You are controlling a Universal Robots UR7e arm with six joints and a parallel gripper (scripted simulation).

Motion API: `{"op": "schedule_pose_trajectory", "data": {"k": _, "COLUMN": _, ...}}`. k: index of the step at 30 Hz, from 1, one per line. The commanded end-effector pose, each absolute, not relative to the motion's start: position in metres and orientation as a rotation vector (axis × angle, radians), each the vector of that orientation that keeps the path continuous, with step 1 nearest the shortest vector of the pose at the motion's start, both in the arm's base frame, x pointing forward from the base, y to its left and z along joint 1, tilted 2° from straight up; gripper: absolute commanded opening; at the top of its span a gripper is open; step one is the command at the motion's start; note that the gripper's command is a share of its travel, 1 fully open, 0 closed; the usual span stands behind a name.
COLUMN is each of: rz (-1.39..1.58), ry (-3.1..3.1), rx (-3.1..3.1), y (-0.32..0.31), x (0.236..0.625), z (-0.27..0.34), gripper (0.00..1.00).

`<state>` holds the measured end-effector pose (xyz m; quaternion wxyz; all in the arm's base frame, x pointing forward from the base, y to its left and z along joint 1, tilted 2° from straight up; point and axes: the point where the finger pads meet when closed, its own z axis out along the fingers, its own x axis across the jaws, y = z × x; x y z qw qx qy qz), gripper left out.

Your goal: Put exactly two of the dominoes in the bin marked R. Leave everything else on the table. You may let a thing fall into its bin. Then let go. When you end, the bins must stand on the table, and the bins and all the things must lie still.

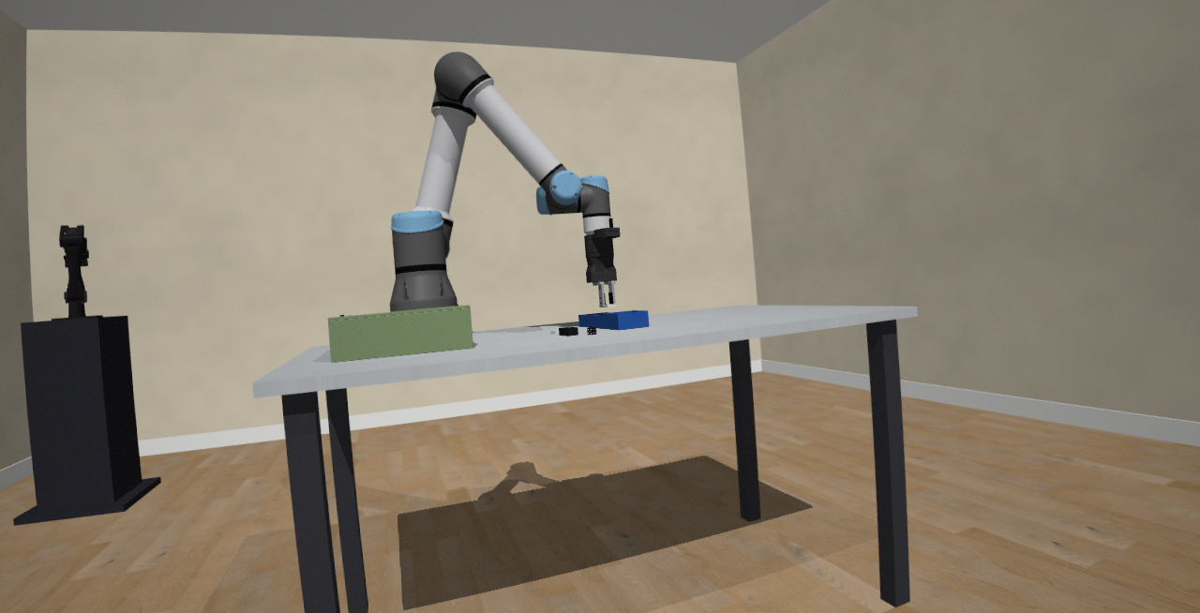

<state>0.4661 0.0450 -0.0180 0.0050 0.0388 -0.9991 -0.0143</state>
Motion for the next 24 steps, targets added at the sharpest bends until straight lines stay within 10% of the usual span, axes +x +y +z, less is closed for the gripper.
{"op": "schedule_pose_trajectory", "data": {"k": 1, "rz": -0.044, "ry": -3.131, "rx": 0.122, "y": 0.045, "x": 0.467, "z": -0.025, "gripper": 0.49}}
{"op": "schedule_pose_trajectory", "data": {"k": 24, "rz": -0.044, "ry": -3.131, "rx": 0.122, "y": 0.046, "x": 0.467, "z": -0.048, "gripper": 0.49}}
